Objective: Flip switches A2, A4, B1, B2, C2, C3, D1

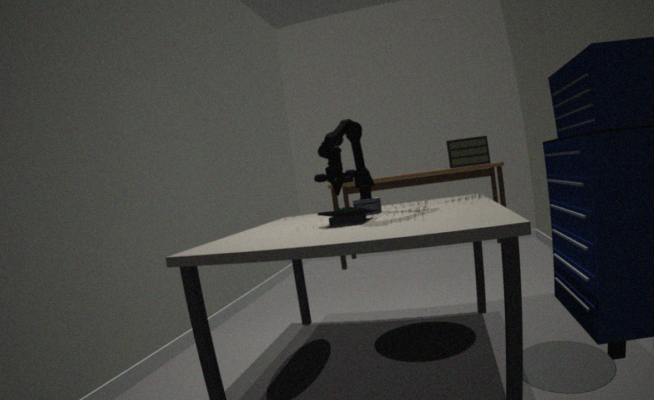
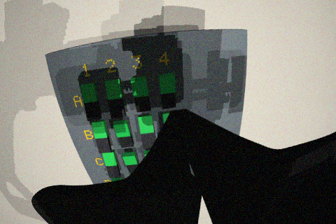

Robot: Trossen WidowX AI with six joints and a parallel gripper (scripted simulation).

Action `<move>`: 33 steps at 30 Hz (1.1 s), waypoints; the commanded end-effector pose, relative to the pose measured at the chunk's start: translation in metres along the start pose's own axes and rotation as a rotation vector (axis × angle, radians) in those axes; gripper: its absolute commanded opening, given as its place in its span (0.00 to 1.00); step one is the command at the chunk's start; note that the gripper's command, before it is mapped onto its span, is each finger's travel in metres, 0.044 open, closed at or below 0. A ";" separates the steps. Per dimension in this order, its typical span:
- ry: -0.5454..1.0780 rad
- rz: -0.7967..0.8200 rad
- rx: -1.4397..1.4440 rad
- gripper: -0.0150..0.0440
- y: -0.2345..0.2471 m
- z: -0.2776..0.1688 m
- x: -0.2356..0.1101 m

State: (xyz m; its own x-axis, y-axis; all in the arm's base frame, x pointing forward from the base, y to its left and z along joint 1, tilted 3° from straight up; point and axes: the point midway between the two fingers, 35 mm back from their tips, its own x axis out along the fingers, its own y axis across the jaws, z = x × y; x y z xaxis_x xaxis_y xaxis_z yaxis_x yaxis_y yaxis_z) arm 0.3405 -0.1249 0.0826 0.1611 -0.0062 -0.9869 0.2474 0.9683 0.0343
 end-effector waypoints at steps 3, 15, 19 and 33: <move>0.024 0.005 -0.015 0.25 -0.001 0.001 0.031; 0.024 0.005 -0.015 0.25 -0.001 0.001 0.043; 0.024 0.005 -0.015 0.25 -0.001 0.001 0.048; 0.024 0.005 -0.015 0.25 -0.001 0.001 0.055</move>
State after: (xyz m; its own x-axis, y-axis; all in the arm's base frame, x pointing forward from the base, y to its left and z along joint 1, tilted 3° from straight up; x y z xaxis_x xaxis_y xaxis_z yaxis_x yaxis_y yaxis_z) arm 0.3495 -0.1264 0.0291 0.1379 0.0038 -0.9904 0.2357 0.9711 0.0366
